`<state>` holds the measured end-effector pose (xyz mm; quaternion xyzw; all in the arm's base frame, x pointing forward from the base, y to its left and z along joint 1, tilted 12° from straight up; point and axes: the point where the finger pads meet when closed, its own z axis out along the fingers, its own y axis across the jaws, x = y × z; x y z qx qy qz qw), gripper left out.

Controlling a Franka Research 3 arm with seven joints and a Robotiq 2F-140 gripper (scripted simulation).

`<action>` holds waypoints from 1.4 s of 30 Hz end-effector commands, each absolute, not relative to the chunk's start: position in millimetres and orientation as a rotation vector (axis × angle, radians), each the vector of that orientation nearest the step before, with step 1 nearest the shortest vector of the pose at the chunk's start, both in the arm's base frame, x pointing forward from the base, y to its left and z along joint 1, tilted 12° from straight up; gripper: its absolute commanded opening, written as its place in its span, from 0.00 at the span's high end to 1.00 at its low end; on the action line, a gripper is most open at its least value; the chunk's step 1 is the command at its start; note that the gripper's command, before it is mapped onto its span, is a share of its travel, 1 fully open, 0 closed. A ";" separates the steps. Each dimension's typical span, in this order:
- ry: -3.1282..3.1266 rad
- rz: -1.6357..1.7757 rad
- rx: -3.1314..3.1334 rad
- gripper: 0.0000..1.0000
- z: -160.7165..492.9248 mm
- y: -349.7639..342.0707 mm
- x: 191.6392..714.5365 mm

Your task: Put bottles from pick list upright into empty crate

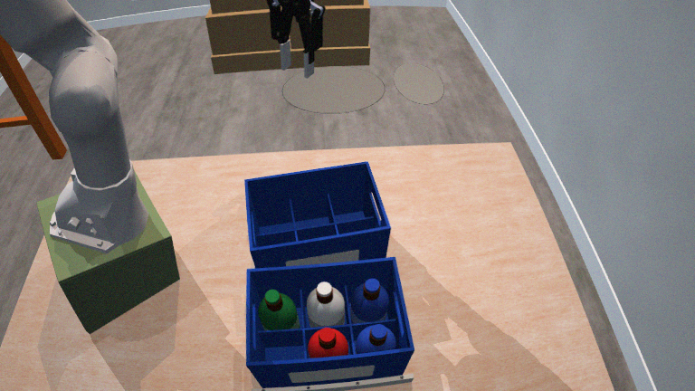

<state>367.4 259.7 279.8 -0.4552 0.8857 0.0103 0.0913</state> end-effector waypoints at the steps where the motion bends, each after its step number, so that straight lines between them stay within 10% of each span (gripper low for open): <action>1: 2.517 0.018 -1.519 0.62 276.4 255.4 375.0; 42: 2.116 -0.100 -2.132 0.62 177.0 143.8 426.1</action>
